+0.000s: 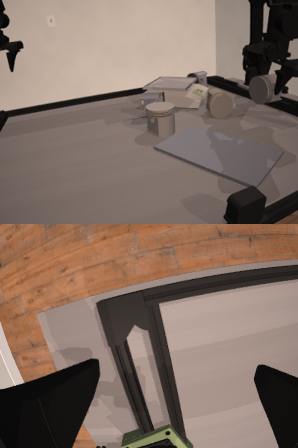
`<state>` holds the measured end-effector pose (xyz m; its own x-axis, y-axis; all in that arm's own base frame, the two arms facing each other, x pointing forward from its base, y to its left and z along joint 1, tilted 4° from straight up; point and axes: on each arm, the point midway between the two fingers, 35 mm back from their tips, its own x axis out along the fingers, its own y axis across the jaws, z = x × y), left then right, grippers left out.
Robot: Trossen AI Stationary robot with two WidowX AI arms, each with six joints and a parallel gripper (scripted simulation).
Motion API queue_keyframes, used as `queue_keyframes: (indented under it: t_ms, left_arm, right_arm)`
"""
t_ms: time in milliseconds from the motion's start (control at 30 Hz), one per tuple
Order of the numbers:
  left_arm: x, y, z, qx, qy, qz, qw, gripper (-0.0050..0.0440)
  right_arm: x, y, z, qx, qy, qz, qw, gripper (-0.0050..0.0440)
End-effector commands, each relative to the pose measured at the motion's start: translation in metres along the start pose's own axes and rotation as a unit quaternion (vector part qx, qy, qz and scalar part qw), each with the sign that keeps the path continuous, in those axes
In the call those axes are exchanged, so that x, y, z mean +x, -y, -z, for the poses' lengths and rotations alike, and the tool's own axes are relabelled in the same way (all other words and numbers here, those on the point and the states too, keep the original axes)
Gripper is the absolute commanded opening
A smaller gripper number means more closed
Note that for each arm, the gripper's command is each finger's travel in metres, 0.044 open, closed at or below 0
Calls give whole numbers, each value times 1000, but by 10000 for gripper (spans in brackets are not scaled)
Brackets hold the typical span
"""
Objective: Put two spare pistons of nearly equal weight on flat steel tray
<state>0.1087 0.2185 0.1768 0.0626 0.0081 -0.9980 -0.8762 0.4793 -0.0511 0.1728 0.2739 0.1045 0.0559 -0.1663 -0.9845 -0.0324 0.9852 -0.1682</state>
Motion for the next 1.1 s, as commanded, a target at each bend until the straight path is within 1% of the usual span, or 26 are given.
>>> queue_keyframes:
  t_ms: [0, 467, 800, 833, 900, 1067]
  left_arm:
    - [0, 0, 0, 1, 0, 1, 1000, 440]
    - [0, 0, 0, 1, 0, 1, 1000, 440]
    - [0, 0, 0, 1, 0, 1, 1000, 440]
    - [0, 0, 0, 1, 0, 1, 1000, 440]
    - [0, 0, 0, 1, 0, 1, 1000, 440]
    - [0, 0, 0, 1, 0, 1, 1000, 440]
  right_arm:
    - [-13, -1, -2, 2, 8, -12, 1000, 158]
    - [-21, -2, -3, 2, 13, -20, 1000, 158]
    - [-21, 46, -16, 116, 0, -85, 990, 158]
    - [-21, 51, -17, 116, 0, -85, 990, 158]
    - [-21, 51, -17, 116, 0, -85, 990, 158]
    - [-21, 76, -23, 116, 0, -85, 990, 158]
